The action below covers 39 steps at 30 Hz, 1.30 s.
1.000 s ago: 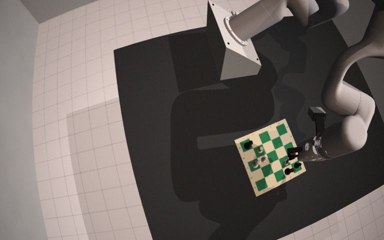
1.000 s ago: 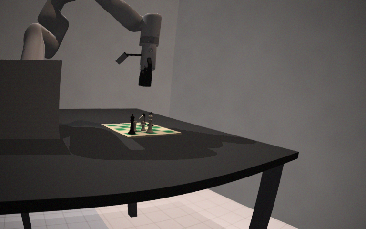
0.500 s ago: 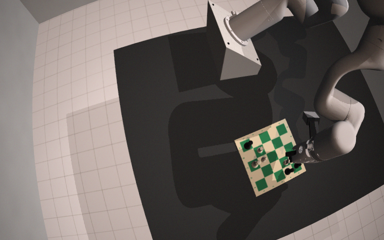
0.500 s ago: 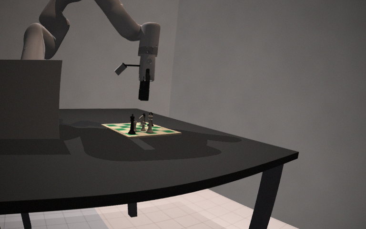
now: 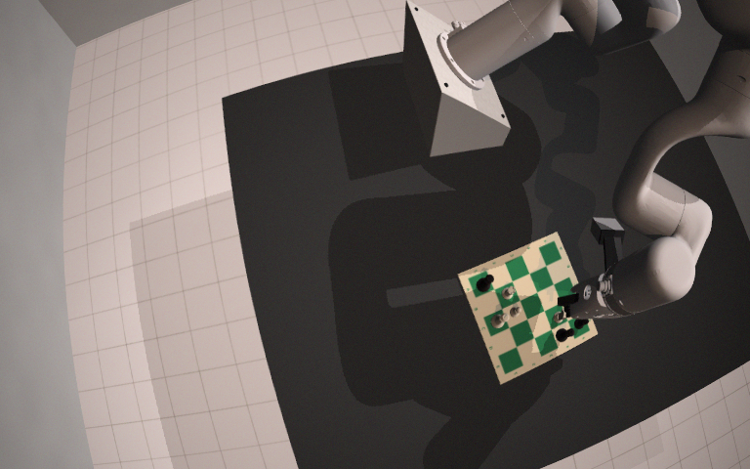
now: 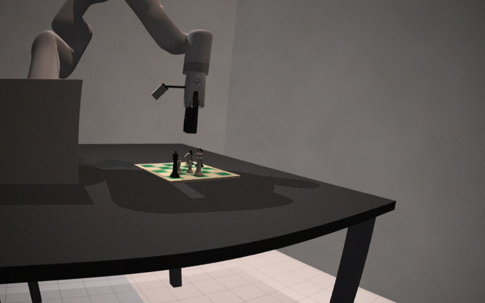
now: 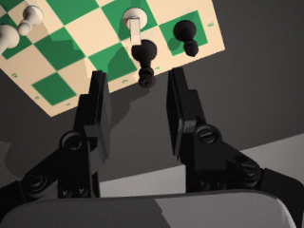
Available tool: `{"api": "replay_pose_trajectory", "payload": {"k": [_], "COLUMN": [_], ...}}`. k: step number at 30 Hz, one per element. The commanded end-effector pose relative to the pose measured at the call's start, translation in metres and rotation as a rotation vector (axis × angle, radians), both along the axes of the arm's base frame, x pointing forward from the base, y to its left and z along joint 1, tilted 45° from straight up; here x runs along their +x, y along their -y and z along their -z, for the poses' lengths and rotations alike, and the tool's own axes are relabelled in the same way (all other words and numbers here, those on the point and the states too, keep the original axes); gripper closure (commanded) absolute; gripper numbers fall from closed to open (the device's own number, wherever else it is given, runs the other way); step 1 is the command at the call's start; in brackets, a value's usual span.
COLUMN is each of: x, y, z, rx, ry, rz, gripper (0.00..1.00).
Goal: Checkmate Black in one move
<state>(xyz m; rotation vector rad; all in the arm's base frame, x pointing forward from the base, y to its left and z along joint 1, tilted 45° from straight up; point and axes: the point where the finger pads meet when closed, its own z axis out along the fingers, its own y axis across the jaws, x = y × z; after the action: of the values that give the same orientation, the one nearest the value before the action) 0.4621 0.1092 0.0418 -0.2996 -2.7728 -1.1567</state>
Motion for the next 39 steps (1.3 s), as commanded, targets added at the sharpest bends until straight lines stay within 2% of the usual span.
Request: {"api": "replay_pose_trajectory", "payload": {"k": [1,22,39], "x": [0.001,0.001,0.001], "y": [0.002,0.001,-0.01], "z": [0.0,0.0,0.011], "rx": [-0.002,-0.002,-0.001], "ry": [0.002,0.002,0.002], "rz": [0.003,0.003,0.003], "gripper": [0.63,0.63,0.63]}}
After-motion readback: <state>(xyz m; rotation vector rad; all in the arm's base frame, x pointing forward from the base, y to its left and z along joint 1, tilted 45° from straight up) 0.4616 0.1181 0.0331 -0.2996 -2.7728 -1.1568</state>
